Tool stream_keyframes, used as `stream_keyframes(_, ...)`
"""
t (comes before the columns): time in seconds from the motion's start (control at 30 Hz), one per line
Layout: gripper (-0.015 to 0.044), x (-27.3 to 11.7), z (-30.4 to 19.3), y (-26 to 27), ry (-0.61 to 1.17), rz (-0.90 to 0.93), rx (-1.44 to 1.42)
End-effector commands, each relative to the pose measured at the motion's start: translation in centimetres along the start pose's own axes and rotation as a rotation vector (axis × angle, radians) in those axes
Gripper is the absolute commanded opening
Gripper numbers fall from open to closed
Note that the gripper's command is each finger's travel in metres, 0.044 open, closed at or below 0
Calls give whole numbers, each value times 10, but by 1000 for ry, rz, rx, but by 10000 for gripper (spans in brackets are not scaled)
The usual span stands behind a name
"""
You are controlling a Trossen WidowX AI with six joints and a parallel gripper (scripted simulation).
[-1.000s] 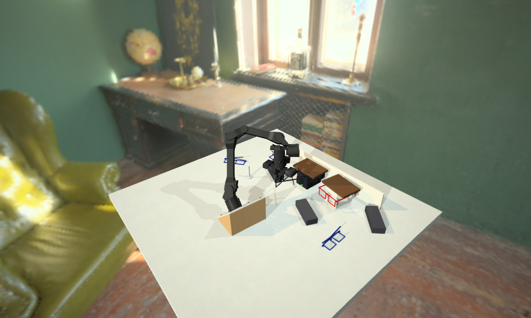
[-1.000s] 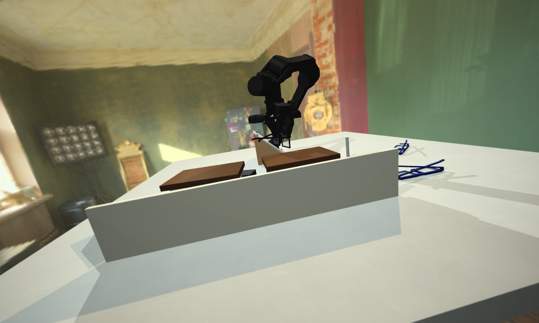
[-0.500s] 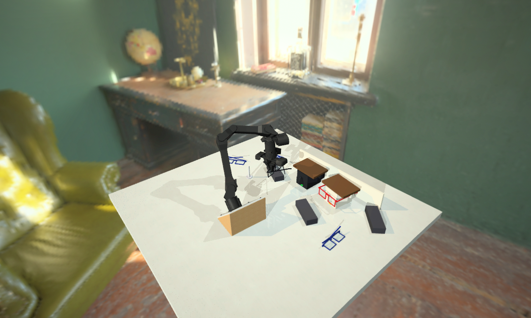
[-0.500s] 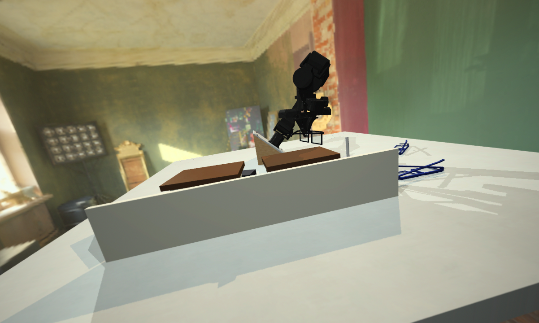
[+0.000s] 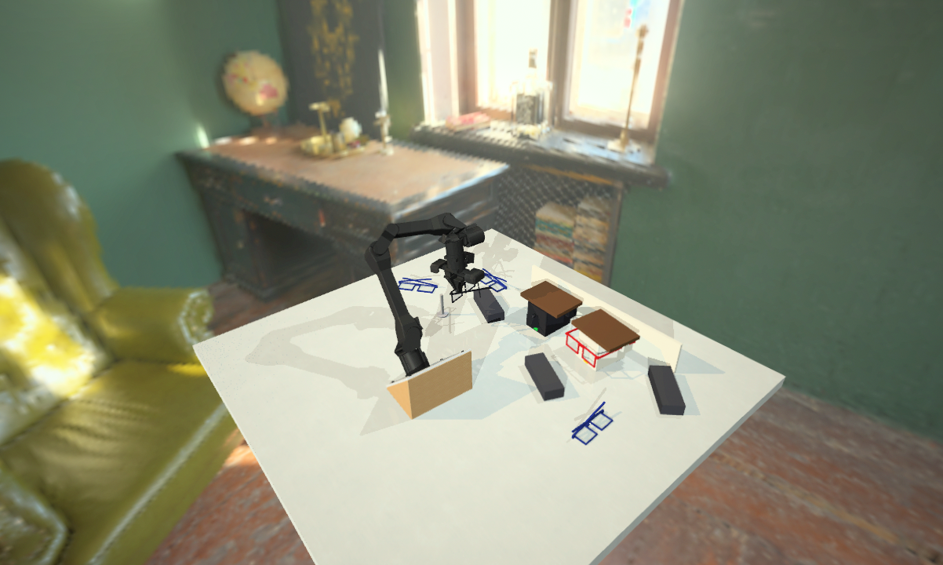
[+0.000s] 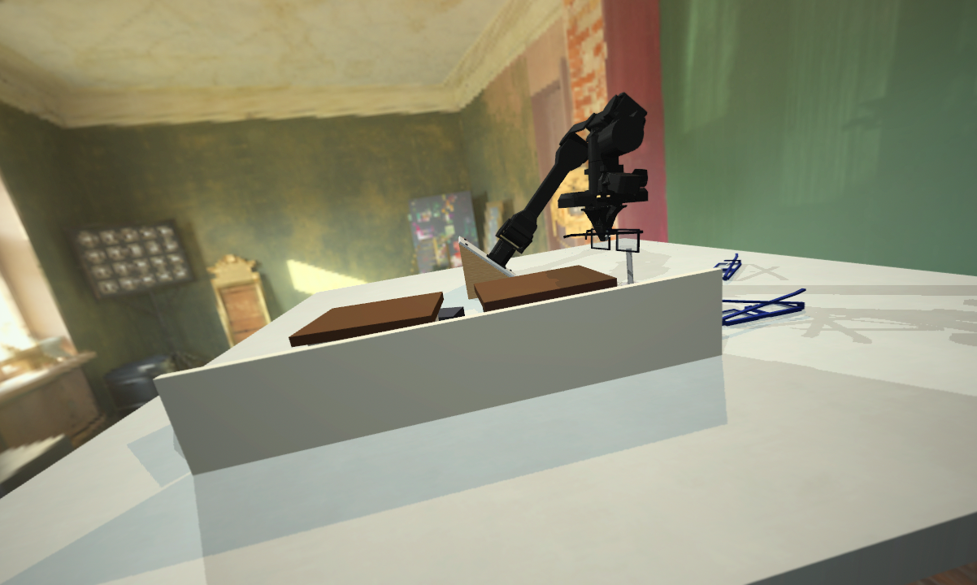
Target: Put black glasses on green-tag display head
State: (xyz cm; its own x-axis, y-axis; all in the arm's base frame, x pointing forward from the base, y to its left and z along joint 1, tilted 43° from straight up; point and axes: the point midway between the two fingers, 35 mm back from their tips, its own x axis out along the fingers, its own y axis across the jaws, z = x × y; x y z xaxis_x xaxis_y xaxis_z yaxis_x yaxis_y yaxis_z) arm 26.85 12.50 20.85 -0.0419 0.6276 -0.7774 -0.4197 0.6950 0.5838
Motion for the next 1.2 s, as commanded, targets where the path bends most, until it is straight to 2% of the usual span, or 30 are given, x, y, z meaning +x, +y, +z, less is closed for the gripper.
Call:
stream_keyframes(0.0,0,-4,-2,29,-10,15,-6)
stream_keyframes(0.37,0,-14,-23,105,-15,75,-10)
stream_keyframes(0.6,0,-10,-23,107,-15,76,-11)
stream_keyframes(1.17,0,45,-22,112,-17,80,-11)
